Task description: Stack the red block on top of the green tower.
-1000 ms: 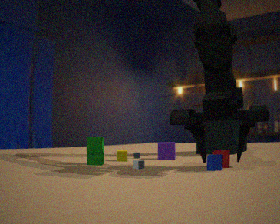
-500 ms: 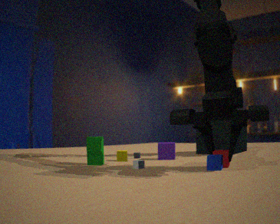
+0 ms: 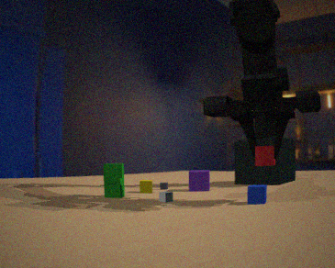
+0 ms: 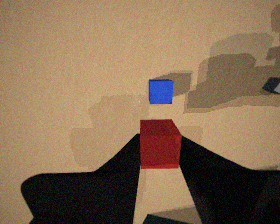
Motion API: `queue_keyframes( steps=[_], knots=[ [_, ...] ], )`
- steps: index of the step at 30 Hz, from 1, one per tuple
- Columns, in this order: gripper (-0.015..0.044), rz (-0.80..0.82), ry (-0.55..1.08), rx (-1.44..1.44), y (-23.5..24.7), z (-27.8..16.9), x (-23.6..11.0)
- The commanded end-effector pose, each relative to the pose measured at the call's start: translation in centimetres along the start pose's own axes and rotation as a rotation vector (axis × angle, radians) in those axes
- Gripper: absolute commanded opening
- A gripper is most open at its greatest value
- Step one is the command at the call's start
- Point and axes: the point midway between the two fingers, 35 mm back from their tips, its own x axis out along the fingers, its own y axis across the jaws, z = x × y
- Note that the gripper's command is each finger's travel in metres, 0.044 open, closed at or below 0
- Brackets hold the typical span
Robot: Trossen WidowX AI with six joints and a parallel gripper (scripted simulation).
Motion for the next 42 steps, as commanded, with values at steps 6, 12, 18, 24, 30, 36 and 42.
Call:
queue_keyframes(
  steps=[6, 12, 18, 24, 30, 36, 42],
  knots=[
    [0.0000, -0.005, -0.012, 0.003, 0.0, 0.3, -4.3],
    [0.0000, -0.004, -0.012, 0.003, 0.0, 0.2, -6.3],
    [0.0000, -0.001, -0.007, 0.000, 0.0, 0.1, -5.9],
    [0.0000, -0.005, -0.013, 0.012, -0.7, 0.4, -6.3],
    [0.0000, -0.008, -0.017, 0.050, -3.8, 1.8, -6.6],
    [0.0000, -0.002, -0.021, 0.050, -7.3, 2.7, -6.8],
    [0.0000, -0.001, -0.025, 0.047, -11.1, 3.4, -6.9]
  ],
)
